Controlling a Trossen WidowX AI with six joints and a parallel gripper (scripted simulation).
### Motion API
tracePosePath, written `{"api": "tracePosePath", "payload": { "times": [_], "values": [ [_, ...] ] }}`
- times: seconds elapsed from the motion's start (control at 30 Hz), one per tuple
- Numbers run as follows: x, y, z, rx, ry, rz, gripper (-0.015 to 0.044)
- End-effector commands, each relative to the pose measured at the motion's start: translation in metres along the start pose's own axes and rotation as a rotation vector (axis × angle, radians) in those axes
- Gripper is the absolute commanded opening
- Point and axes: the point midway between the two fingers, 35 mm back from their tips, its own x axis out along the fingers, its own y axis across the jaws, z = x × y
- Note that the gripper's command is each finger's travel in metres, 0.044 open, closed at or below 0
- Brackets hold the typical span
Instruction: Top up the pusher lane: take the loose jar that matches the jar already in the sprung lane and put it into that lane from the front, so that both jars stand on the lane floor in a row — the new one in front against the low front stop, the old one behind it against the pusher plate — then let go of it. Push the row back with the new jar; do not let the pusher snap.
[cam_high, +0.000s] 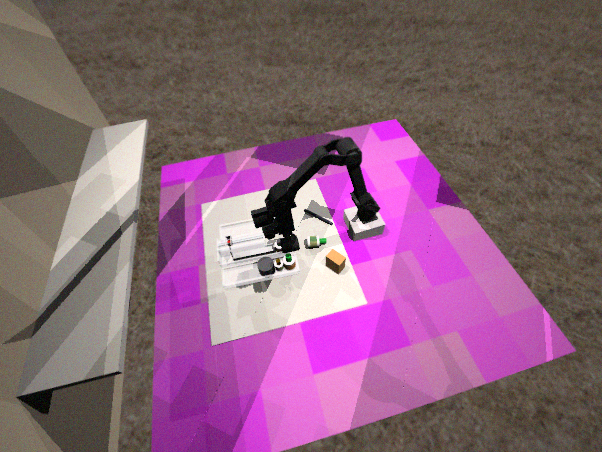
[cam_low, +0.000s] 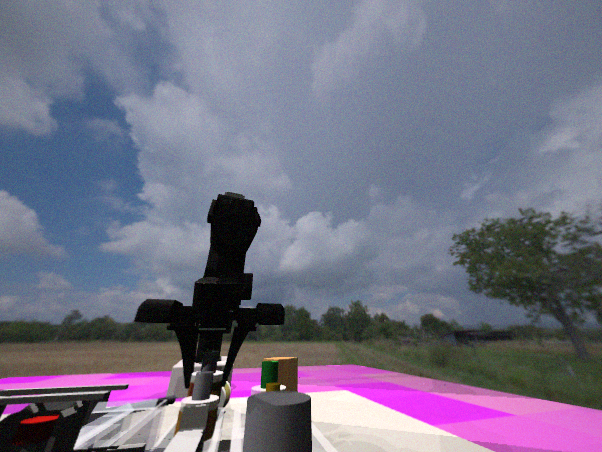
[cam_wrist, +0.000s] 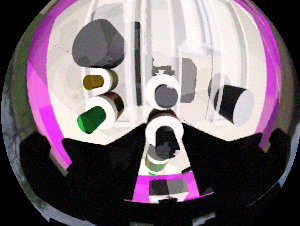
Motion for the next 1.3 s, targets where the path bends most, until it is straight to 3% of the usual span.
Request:
{"api": "tracePosePath", "payload": {
  "times": [0.0,1.27],
  "values": [
    [-0.0049,0.0006,0.0125,0.000,-0.035,0.006,0.0000],
    [-0.0070,0.0005,0.0168,0.000,-0.036,0.006,0.0000]
  ]
}}
